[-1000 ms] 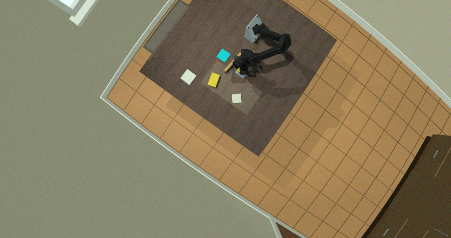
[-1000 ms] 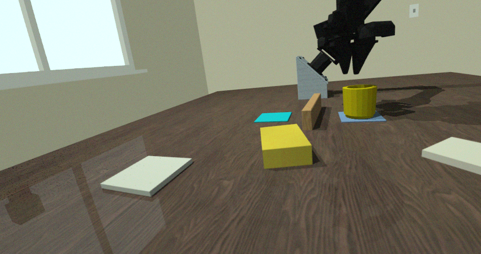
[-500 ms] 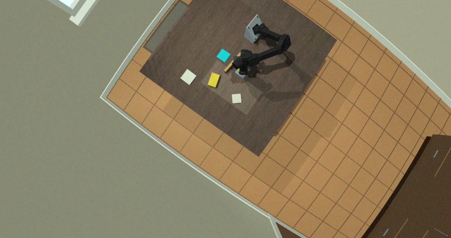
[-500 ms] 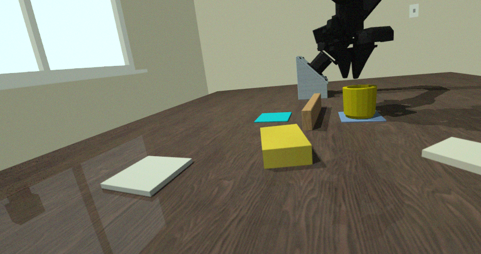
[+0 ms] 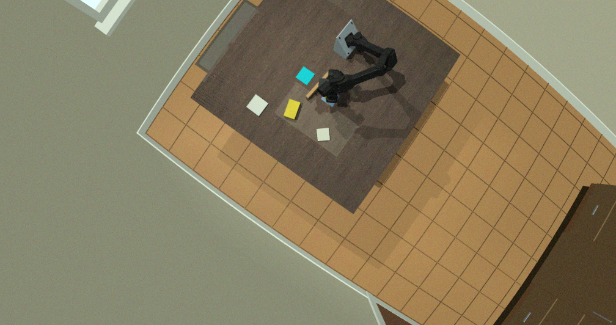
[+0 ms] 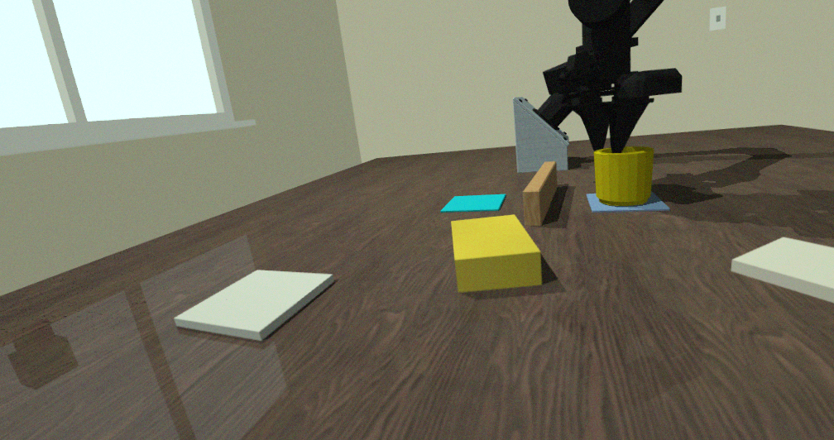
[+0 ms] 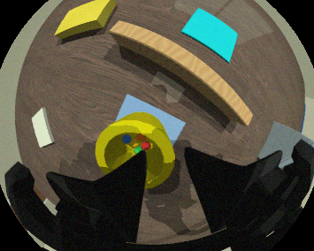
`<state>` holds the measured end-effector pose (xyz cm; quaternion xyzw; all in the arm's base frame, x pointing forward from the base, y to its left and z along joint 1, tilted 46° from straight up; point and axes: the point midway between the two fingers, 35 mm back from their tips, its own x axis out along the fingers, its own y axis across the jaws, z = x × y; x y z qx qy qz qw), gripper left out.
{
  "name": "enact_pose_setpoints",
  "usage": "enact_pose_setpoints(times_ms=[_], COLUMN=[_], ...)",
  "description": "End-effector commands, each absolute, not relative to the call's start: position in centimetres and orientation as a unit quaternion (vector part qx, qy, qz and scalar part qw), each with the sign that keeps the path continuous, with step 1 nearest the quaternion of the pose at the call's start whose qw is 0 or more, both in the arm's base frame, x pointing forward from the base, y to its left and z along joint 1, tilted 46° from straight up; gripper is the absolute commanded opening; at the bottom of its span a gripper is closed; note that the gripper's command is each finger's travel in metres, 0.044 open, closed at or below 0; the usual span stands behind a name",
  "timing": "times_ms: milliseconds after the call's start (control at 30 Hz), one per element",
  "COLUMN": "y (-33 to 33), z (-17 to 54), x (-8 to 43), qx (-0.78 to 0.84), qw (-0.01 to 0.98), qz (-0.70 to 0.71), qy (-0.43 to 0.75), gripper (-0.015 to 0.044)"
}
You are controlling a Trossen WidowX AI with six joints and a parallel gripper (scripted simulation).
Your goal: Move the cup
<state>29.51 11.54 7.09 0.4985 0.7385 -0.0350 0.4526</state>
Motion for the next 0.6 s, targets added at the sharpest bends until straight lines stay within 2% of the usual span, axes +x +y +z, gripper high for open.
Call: enact_pose_setpoints(times_ms=[0,567], y=[12.2,13.6], z=[6.4,5.1], x=[29.3,28.9], qx=[0.499,0.5], qw=[0.448,0.447], qz=[-0.036,-0.035], qy=[0.741,0.741], gripper=[0.0166,0.0166])
